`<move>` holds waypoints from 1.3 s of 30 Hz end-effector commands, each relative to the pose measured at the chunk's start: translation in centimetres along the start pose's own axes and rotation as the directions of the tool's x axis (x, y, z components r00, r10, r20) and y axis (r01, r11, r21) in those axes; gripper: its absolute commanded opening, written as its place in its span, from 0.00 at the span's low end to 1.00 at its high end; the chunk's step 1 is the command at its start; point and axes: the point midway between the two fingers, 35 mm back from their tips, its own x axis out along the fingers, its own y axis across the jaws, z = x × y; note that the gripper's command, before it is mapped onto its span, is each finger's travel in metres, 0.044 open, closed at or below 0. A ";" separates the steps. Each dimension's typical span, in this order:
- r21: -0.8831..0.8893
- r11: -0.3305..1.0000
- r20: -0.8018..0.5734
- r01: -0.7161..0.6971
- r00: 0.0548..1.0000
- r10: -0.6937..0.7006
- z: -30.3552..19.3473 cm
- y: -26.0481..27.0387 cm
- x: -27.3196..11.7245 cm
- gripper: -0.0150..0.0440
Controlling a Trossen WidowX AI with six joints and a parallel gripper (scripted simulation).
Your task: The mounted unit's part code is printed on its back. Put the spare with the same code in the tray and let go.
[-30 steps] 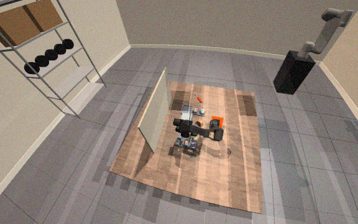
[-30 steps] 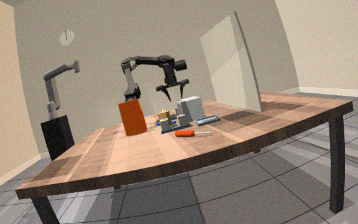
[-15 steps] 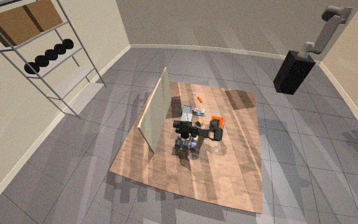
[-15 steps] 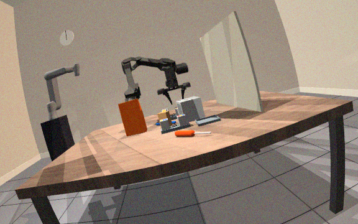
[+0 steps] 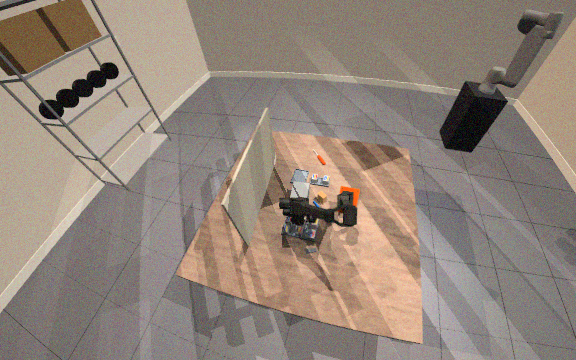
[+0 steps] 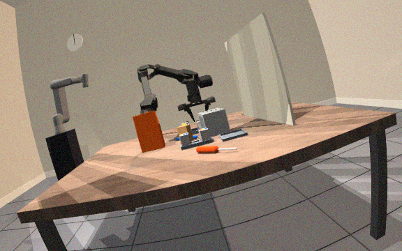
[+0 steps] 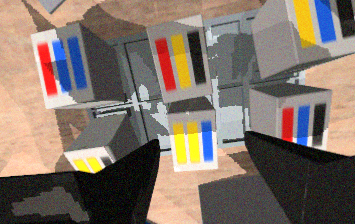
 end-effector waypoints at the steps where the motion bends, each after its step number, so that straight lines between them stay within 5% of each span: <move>1: 0.005 1.000 -0.004 -0.002 1.000 0.002 -0.1 0.1 0.9 0.76; 29: 0.006 1.000 0.006 -0.002 1.000 0.002 0.0 0.5 3.7 0.76; 35: 0.002 1.000 0.009 -0.004 1.000 0.004 0.1 0.5 3.7 0.50; 39: 0.002 1.000 0.009 -0.004 1.000 0.004 0.1 0.5 3.7 0.45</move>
